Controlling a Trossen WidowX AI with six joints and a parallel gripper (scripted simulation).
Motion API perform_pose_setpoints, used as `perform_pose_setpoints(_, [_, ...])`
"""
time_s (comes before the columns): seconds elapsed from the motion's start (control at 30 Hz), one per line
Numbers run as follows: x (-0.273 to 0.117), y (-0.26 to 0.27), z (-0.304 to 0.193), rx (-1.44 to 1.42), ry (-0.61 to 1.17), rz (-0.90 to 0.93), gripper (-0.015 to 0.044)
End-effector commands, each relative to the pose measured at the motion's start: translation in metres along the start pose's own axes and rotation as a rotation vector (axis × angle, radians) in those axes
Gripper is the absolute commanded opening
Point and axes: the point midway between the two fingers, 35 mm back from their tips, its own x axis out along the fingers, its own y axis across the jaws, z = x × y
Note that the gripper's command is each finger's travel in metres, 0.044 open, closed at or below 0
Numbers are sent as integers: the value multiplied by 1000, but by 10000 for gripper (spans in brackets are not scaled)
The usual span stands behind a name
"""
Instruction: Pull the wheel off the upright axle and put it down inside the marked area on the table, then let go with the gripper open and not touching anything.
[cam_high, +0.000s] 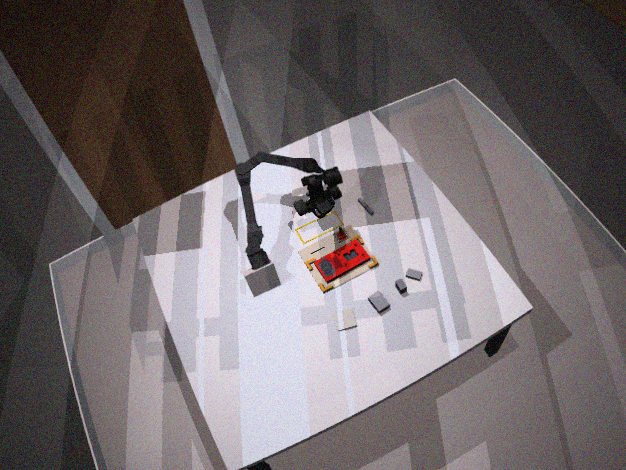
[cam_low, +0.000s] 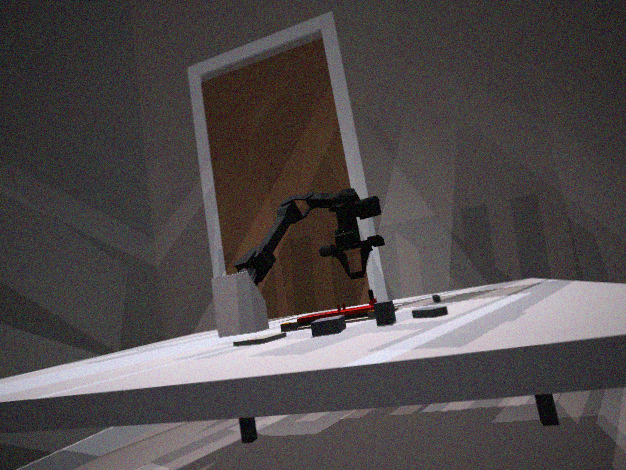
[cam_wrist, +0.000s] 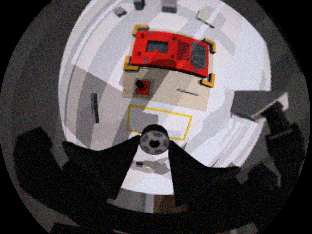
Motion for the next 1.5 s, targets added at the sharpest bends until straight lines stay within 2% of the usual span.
perform_pose_setpoints(0.0, [-1, -10, -12, 3, 4, 2, 0])
perform_pose_setpoints(0.43, [23, -10, -13, 3, 4, 2, 0])
perform_pose_setpoints(0.97, [100, -11, -14, 3, 9, 3, 0])
perform_pose_setpoints(1.13, [103, -11, -15, 3, 10, 3, 0])
perform_pose_setpoints(1.47, [99, -12, -16, -1, 11, -3, 263])
